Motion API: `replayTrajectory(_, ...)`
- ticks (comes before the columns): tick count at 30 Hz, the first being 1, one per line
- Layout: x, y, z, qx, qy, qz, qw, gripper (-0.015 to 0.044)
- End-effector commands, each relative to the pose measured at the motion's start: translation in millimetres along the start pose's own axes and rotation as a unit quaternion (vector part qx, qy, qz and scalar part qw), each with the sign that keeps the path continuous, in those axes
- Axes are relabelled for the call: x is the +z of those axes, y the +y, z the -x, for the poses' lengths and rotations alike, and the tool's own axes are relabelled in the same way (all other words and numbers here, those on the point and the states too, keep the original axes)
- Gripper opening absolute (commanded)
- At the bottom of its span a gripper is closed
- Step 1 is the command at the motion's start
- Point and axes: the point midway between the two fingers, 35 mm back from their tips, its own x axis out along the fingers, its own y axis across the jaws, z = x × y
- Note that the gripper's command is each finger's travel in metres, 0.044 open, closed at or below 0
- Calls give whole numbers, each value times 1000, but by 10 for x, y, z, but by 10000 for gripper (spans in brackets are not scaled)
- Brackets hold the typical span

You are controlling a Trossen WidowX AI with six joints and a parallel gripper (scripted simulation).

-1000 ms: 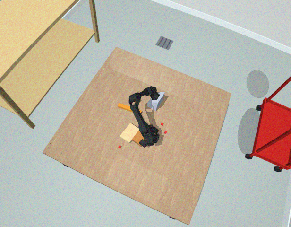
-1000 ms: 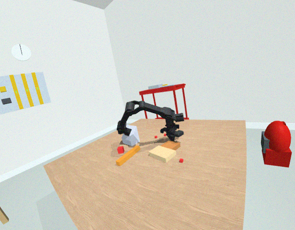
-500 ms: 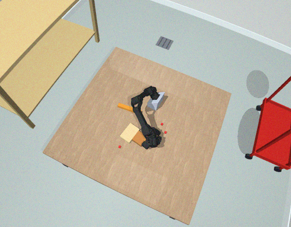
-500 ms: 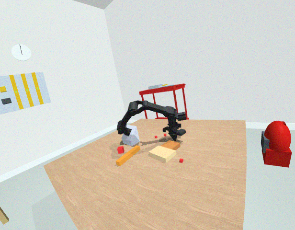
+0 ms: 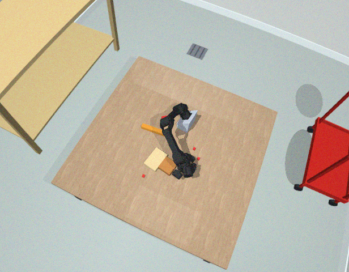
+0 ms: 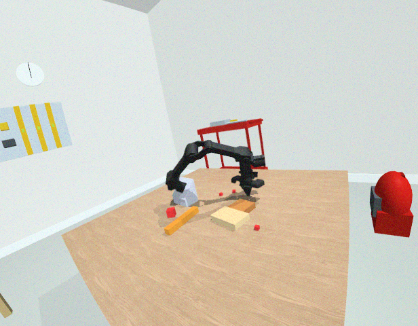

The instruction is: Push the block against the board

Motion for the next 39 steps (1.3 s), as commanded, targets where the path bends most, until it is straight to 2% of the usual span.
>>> replayTrajectory(1, 19, -27, 351, -8, -9, -5, 1000, 0)
replayTrajectory(7, 32, -71, 375, -18, -14, -15, 1000, 0)
replayTrajectory(20, -210, -418, 390, -12, -17, -232, 972, 0)
replayTrajectory(29, -417, -650, 389, -8, -17, -379, 925, 0)
replayTrajectory(39, -674, -888, 377, -5, -14, -531, 847, 0)
